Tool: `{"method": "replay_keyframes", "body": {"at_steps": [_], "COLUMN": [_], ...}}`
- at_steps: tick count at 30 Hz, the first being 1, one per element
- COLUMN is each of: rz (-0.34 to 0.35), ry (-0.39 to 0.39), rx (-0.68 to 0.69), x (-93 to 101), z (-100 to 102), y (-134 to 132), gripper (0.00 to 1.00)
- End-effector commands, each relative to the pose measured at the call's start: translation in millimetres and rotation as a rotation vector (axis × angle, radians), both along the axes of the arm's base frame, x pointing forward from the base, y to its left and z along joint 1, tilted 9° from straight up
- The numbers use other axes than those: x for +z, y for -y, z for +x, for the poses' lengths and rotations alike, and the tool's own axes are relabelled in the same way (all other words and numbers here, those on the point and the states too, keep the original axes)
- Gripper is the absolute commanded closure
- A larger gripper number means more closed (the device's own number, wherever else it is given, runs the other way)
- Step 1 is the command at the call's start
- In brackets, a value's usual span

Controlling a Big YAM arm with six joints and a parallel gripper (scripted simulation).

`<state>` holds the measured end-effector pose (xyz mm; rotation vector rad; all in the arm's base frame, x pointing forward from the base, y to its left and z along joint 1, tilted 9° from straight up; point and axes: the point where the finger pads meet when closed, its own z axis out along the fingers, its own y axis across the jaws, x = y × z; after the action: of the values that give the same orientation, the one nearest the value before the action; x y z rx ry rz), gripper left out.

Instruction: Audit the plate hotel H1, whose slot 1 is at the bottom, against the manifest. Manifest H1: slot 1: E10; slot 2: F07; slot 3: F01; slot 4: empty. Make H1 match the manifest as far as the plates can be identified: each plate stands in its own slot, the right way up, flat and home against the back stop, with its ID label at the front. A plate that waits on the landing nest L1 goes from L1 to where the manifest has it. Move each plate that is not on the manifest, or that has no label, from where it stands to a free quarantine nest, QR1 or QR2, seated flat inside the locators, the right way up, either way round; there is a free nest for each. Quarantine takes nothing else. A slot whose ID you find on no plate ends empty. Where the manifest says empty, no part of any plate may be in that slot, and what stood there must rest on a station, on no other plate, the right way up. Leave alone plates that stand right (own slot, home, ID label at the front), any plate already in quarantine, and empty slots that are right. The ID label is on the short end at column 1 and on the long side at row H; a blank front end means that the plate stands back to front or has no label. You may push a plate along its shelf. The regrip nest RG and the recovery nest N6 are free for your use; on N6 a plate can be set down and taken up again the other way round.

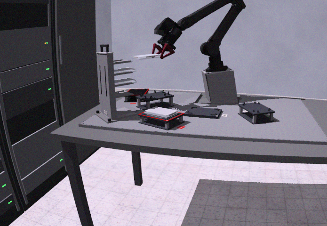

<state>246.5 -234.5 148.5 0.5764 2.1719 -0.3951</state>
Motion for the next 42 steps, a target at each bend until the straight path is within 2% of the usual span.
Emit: {"method": "replay_keyframes", "body": {"at_steps": [1, 4, 18, 22, 42], "rz": [-0.026, -0.025, -0.021, -0.028, -0.027], "ry": [0.012, 0.014, 0.008, 0.017, 0.015], "rx": [0.0, 0.006, 0.0, 0.011, 0.005], "x": [7.6, 7.4, -1.3, -1.9, -11.5], "z": [-4.0, -2.9, -20.5, -13.8, -15.0], "y": [1.2, -1.4, -8.9, -8.5, -5.8], "gripper": [0.14, 0.14, 0.14, 0.14, 0.14]}}
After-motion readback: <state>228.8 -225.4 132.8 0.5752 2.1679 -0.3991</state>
